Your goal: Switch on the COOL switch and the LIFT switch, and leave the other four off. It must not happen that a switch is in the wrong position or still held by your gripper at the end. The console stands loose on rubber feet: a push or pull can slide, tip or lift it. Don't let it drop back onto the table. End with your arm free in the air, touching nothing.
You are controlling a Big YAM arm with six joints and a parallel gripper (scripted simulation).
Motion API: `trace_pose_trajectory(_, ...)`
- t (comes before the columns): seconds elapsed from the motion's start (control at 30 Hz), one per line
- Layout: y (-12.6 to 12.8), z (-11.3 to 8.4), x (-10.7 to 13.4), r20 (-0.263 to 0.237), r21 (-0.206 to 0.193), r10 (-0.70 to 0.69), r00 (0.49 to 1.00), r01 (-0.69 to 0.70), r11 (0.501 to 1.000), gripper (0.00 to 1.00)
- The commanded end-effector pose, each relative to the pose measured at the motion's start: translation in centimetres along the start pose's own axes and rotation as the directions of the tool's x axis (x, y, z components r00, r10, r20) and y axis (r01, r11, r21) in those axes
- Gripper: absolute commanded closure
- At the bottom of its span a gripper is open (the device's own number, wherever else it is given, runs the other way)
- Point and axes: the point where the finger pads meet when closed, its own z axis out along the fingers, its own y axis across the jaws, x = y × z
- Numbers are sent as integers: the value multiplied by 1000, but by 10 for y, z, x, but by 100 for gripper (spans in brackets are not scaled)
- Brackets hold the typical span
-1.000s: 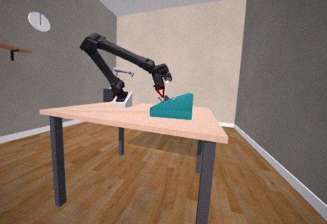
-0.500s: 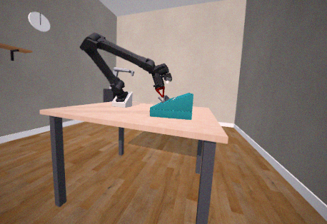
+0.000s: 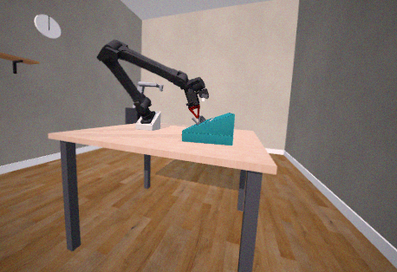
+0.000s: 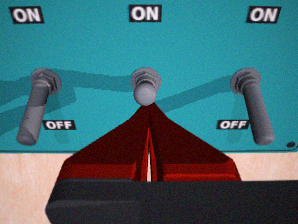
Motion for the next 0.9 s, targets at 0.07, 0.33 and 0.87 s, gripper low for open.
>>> trace_pose_trajectory(0.07, -4, -8, -34, 61, 0, 34, 998, -34, 999, 100)
trace_pose_trajectory(0.33, -7, -1, 5, 30, 3, 24, 999, -24, 1000, 100)
trace_pose_trajectory(0.87, -9, -47, -14, 66, 2, 36, 997, -36, 999, 100)
